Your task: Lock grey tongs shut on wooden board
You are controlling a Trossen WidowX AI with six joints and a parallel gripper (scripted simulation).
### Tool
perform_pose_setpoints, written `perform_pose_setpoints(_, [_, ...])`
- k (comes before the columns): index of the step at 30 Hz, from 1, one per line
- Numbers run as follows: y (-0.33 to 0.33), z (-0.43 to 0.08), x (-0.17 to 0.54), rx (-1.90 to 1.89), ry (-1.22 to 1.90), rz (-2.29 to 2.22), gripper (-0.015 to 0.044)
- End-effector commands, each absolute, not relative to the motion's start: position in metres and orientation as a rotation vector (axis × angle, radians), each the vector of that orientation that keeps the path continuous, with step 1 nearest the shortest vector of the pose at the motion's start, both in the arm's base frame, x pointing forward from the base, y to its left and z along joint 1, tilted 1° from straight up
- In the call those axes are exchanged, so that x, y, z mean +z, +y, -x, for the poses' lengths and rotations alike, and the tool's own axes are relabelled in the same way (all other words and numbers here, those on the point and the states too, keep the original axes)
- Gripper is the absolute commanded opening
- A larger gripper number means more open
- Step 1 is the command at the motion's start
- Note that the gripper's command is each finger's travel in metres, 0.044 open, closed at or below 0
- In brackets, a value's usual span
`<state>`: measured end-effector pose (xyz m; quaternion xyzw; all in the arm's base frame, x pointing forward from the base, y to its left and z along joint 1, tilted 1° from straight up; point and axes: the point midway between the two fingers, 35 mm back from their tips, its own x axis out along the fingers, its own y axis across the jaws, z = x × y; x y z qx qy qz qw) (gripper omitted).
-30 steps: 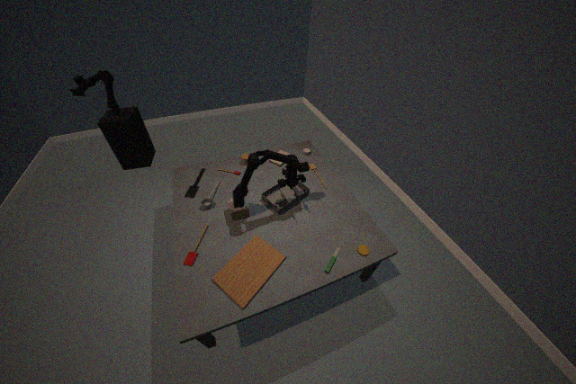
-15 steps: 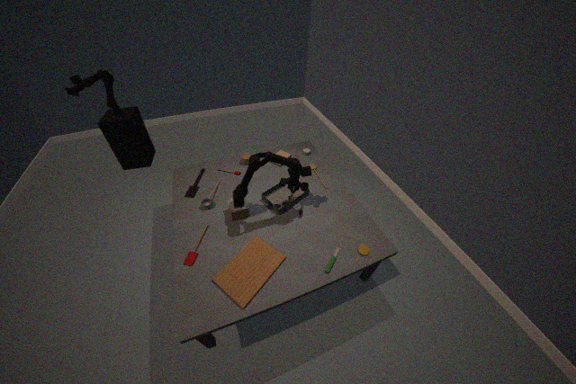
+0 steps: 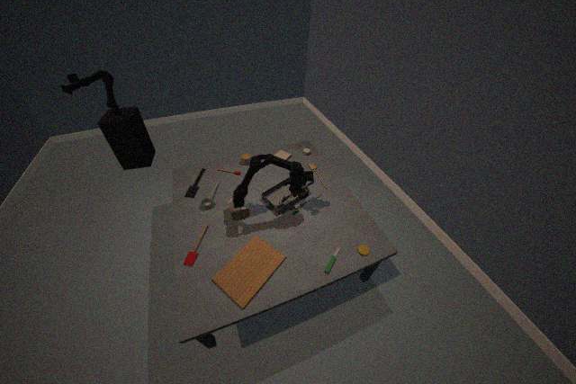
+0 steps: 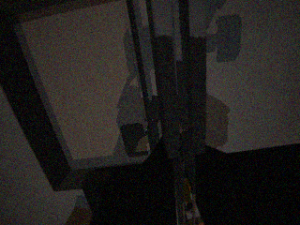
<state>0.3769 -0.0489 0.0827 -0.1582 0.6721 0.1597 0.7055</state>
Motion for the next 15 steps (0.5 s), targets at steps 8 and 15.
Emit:
perform_pose_setpoints(8, [-0.076,-0.377,0.085,0.019,1.518,0.012,-0.0150])
perform_pose_setpoints(15, [-0.094,-0.374,0.085,-0.203,1.509,-0.220,-0.0150])
